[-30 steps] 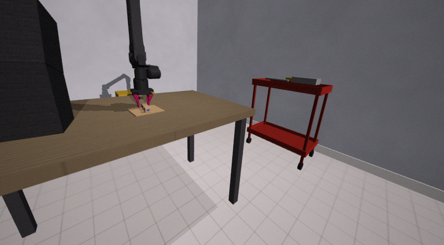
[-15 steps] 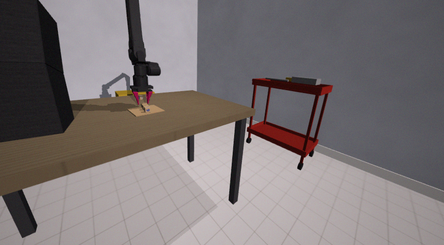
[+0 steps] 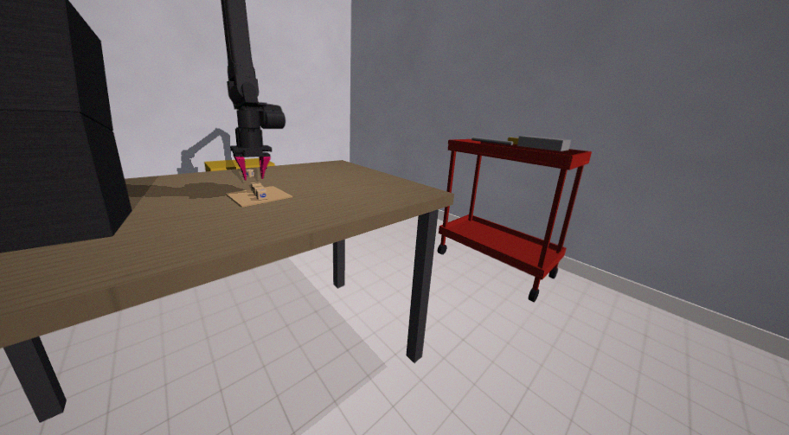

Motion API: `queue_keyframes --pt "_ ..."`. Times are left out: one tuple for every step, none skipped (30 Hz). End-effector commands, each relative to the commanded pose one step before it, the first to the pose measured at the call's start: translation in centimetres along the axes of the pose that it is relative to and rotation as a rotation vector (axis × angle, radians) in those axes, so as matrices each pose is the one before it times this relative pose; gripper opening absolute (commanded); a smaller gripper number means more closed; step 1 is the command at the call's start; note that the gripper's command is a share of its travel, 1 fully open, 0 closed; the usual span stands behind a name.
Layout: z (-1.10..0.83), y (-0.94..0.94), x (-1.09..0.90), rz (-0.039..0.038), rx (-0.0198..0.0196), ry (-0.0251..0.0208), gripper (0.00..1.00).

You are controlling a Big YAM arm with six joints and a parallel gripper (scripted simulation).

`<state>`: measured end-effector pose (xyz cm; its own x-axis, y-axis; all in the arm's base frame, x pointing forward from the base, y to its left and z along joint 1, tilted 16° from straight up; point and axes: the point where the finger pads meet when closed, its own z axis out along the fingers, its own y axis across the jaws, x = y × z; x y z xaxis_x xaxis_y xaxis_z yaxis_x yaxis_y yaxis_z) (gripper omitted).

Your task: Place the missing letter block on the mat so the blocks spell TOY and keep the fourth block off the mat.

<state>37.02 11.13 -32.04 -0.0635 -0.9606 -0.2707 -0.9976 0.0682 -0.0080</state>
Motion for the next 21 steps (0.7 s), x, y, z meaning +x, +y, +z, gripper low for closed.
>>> queue_keyframes --pt "-1.594 -1.253 -0.265 -0.01 0.02436 -0.01009 0.46" --pt "-0.09 -0.093 0.067 0.00182 0.00194 -0.00027 0.46" --pt "-0.08 -0.055 0.067 0.00162 0.00166 -0.00014 0.46" --pt "-0.058 0.023 0.028 0.00072 -0.00039 0.00013 0.46" --pt "0.0 0.0 0.0 0.0 0.0 0.0 0.46" --pt "0.0 0.0 0.0 0.0 0.0 0.0 0.46" --pt "0.035 0.047 -0.289 -0.00772 -0.00075 -0.00064 0.46" --pt "-0.035 0.127 0.015 0.00045 -0.00294 0.00065 0.46" --pt "-0.036 0.047 0.035 0.00084 -0.0007 0.00024 0.46" --pt "-0.027 -0.05 0.021 0.00022 0.00184 -0.00003 0.46" --pt "-0.018 -0.035 0.011 0.0003 0.00067 -0.0001 0.46" --pt "-0.008 -0.104 -0.012 -0.00008 0.00137 -0.0003 0.46" --pt "-0.003 -0.113 -0.02 -0.00037 0.0019 -0.00044 0.46" --pt "-0.001 -0.09 -0.019 -0.00032 0.00232 -0.00055 0.46" --pt "0.0 -0.018 -0.004 0.00037 0.00062 -0.00015 0.46" --pt "-0.002 0.005 0.003 0.0002 -0.00013 0.00004 0.46" --pt "-0.015 0.034 0.022 0.00032 -0.00084 0.00023 0.46" --pt "-0.038 0.086 0.055 0.00089 -0.00212 0.00059 0.46" --pt "-0.07 0.157 0.1 0.00277 -0.00383 0.00106 0.46" --pt "-0.101 0.08 0.109 0.00292 -0.00176 0.00061 0.46" --pt "-0.11 -0.013 0.027 0.00075 0.00028 -0.00005 0.46"
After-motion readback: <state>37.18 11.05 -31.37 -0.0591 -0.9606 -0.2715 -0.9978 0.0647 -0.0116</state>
